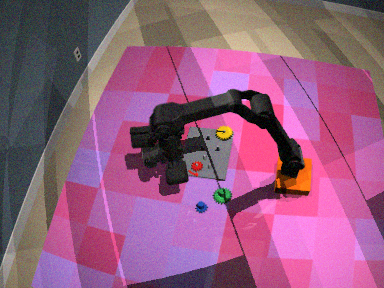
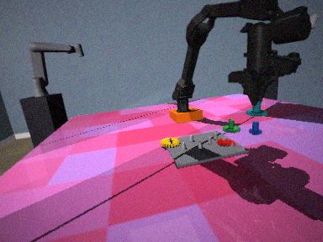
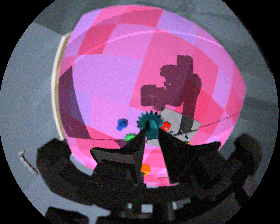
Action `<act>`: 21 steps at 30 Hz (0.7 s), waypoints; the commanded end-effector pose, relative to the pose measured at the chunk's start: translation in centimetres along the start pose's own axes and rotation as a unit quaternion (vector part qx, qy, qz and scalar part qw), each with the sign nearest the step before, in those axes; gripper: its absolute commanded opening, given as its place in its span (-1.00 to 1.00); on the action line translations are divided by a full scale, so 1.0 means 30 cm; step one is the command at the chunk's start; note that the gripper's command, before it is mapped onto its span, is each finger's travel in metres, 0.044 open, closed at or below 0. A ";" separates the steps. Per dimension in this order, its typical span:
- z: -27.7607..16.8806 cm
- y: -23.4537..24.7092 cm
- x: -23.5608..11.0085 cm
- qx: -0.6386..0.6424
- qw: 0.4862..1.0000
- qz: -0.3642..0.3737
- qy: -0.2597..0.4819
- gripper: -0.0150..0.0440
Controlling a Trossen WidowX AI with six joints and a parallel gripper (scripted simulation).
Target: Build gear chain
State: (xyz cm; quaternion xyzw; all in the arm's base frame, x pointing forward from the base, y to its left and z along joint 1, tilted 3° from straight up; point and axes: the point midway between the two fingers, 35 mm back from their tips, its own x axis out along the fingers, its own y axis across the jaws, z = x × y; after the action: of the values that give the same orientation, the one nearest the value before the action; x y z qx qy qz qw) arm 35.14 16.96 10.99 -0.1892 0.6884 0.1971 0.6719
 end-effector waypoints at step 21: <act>-0.035 -0.008 -0.143 0.000 1.000 0.001 -0.001 -0.49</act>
State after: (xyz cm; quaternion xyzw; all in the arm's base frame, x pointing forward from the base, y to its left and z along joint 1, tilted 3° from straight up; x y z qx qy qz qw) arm 34.51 16.48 15.37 -0.1879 0.6867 0.1964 0.6742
